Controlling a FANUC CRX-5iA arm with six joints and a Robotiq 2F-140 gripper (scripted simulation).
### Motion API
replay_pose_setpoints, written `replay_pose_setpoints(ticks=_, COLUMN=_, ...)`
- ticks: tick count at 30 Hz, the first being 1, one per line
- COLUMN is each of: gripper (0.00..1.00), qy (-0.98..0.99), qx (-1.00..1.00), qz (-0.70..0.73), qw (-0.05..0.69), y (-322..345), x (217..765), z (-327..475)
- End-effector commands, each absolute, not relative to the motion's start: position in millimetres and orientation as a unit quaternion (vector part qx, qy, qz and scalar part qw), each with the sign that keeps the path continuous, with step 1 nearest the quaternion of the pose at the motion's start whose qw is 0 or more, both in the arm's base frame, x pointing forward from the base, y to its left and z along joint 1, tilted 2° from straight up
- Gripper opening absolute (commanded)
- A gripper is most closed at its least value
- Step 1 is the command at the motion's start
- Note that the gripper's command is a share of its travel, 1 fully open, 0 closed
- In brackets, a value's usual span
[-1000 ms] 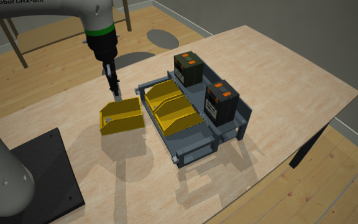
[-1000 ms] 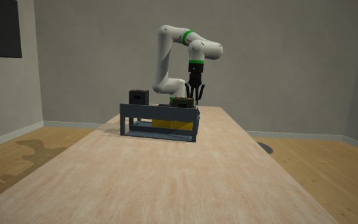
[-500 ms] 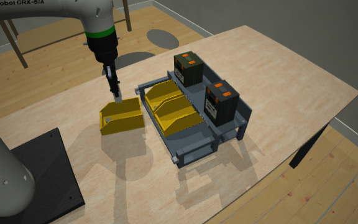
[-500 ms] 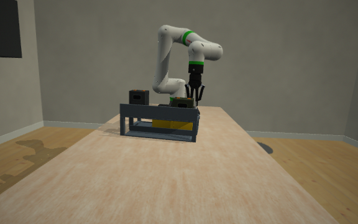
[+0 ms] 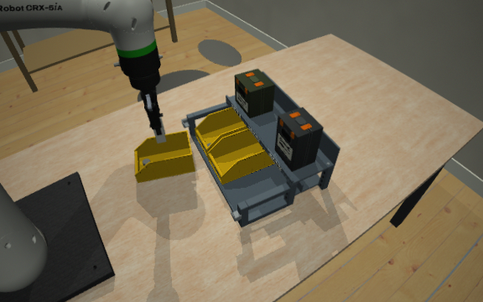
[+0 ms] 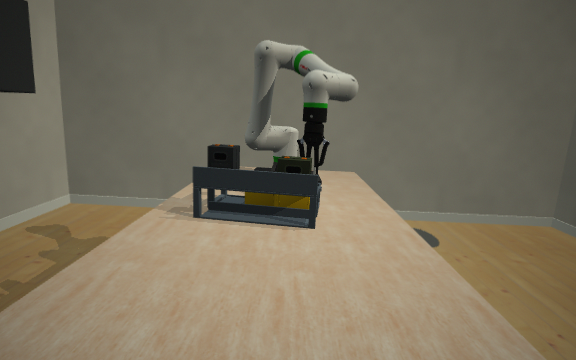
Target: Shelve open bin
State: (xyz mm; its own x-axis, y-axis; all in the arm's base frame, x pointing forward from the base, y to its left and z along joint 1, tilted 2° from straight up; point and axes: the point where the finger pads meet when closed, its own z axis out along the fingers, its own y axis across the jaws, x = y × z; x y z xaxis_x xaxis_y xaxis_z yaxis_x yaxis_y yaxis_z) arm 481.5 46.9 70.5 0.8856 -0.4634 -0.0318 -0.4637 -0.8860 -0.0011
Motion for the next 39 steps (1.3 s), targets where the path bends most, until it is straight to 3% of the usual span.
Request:
replay_pose_setpoints(ticks=1, gripper=0.15, qy=0.239, qx=-0.971, qz=0.015, qw=0.004, y=47.0, x=481.6, z=66.8)
replay_pose_setpoints(ticks=39, gripper=0.15, qy=0.239, qx=-0.971, qz=0.015, qw=0.004, y=47.3, x=481.1, z=49.0)
